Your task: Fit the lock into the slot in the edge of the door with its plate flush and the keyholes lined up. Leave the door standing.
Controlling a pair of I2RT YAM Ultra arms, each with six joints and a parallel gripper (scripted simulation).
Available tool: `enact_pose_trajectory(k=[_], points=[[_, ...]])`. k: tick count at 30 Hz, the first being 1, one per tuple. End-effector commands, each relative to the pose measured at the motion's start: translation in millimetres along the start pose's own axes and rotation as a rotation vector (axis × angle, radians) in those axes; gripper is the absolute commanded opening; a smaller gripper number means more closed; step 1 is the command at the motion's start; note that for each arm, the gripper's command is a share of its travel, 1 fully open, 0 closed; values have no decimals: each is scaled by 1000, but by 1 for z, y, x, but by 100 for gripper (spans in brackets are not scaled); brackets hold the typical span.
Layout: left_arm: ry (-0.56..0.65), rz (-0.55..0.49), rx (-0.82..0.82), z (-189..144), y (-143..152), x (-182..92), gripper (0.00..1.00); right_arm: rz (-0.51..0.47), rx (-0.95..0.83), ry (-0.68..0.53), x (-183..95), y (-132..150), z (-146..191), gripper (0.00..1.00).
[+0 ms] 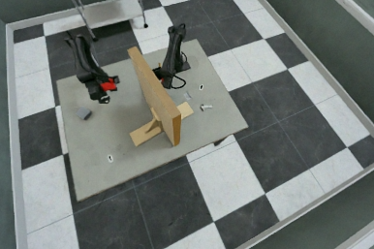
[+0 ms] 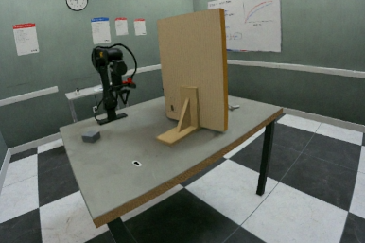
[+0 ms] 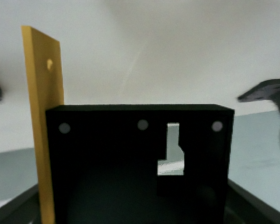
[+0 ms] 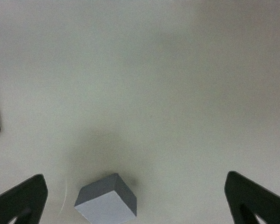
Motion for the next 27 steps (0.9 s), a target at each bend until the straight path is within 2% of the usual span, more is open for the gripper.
enact_pose_trajectory(k=[1, 9, 11, 22, 27], points=[[143, 101, -139, -11, 10, -3, 76, -2, -5, 11, -7, -1, 0, 100], [320, 196, -330, -18, 5, -14, 76, -2, -5, 11, -7, -1, 0, 100], [320, 196, -330, -18, 5, -14, 76, -2, -5, 11, -7, -1, 0, 100], [574, 307, -563, -26, -6, -39, 76, -2, -5, 11, -7, -1, 0, 100], [582, 315, -570, -28, -6, -39, 76, -2, -5, 11, -7, -1, 0, 100]])
Point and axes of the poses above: on each arm, the point where the finger pads meet when closed, its own x axis out along the fingers, its own z axis across the jaws, y = z × x, the point moved 3 cm from there along -x, back along the fingers, and after that the axes turned 14 degrees about x, right-handed, at the moved point
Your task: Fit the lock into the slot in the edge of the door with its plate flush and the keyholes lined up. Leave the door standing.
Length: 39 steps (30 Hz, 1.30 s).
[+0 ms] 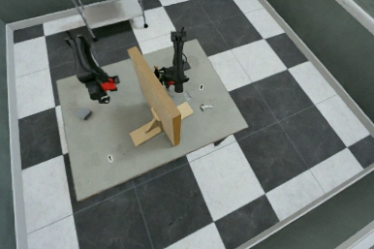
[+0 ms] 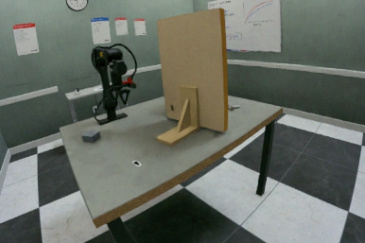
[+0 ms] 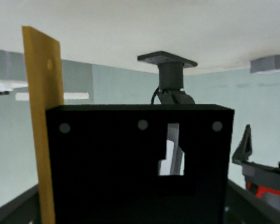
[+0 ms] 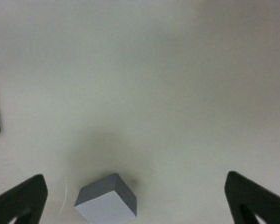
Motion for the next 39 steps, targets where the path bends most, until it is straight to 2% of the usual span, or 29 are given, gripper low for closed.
enact_pose_trajectory(k=[1, 29, 33, 35, 39], points=[[68, 89, -92, -5, 19, 1, 76, -2, -5, 11, -7, -1, 0, 100], [71, 83, -72, -9, 20, -1, 76, -2, -5, 11, -7, -1, 0, 100], [65, 59, -54, -17, 15, 17, 76, -2, -5, 11, -7, -1, 0, 100], [65, 59, -54, -17, 15, 17, 76, -2, -5, 11, -7, -1, 0, 100], [67, 69, -15, -41, 20, 40, 76, -2, -5, 11, -7, -1, 0, 100]])
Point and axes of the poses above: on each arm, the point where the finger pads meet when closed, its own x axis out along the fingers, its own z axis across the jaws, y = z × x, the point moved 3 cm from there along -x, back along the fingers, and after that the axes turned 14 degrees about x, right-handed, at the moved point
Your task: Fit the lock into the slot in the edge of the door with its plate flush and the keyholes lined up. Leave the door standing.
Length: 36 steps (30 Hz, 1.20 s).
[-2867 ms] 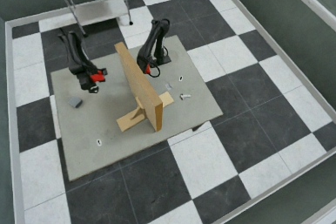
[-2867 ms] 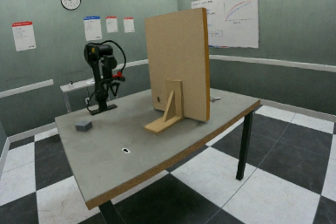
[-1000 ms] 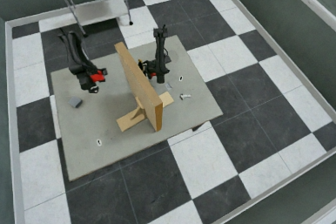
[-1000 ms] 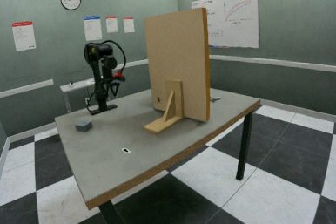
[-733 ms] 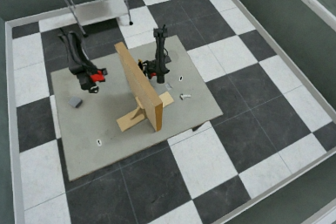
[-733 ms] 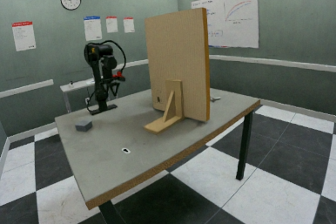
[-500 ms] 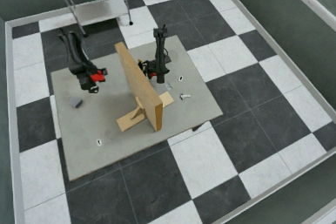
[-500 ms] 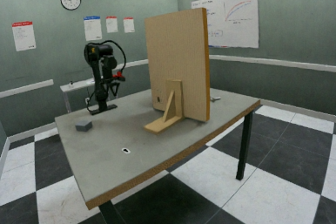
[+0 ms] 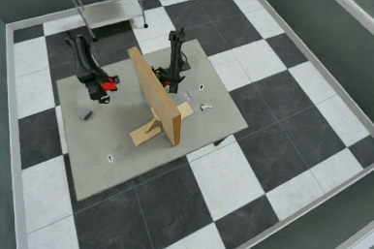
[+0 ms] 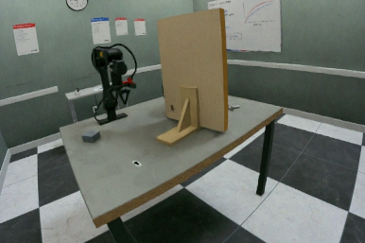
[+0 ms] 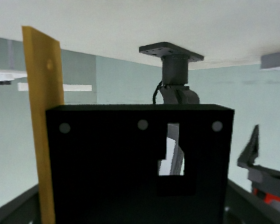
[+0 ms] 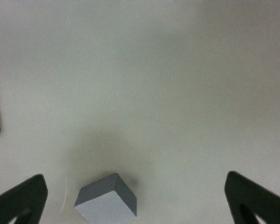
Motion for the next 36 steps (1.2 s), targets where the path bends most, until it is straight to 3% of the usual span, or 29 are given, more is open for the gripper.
enact_pose_trajectory(k=[1, 36], points=[[93, 33, 28, -34, 15, 17, 76, -2, -5, 11, -7, -1, 0, 100], [93, 46, -19, -42, 20, 22, 76, -2, -5, 11, -7, -1, 0, 100]])
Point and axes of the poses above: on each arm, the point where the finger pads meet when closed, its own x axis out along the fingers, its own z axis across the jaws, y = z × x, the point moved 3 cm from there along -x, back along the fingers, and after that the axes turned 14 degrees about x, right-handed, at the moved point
